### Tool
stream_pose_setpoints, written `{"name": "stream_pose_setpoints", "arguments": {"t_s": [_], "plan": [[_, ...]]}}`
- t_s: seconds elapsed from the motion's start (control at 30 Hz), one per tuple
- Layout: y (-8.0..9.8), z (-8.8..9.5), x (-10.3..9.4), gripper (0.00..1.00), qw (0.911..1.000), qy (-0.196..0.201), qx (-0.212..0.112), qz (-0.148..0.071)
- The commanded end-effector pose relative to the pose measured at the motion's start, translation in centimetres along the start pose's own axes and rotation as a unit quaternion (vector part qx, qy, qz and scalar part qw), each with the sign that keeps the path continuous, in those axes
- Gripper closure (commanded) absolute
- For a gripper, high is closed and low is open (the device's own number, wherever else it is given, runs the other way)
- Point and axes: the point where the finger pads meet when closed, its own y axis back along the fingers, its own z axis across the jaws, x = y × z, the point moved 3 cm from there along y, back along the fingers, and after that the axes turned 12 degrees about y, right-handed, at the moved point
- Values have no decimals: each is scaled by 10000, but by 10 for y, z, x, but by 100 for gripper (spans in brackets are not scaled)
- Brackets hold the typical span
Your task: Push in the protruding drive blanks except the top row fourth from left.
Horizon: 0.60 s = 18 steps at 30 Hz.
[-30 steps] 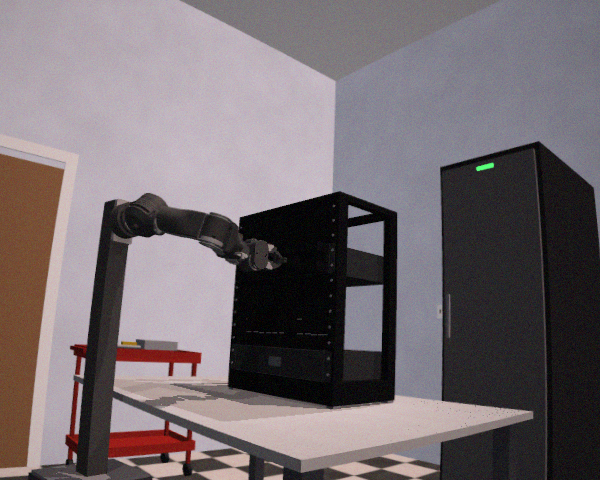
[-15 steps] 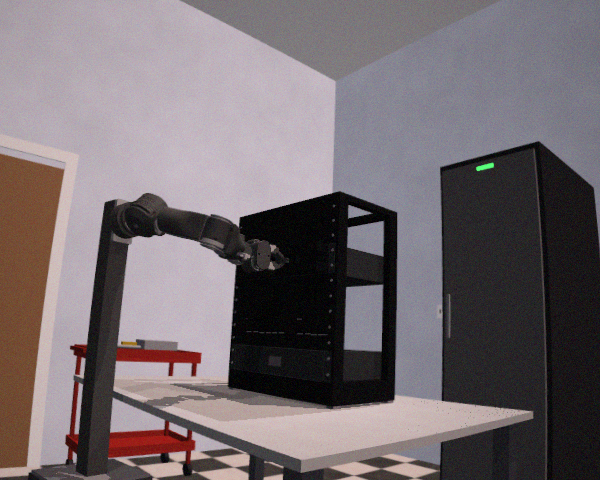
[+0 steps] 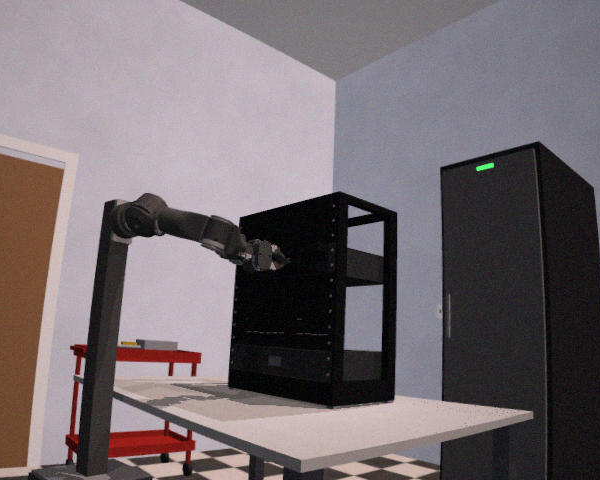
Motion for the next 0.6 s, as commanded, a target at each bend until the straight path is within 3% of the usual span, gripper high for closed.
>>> {"name": "stream_pose_setpoints", "arguments": {"t_s": [0.0, 0.57], "plan": [[-3, 4, 1, 100, 10000, -14, -31, 35], [-6, 4, 1, 100, 10000, -14, -31, 36]]}}
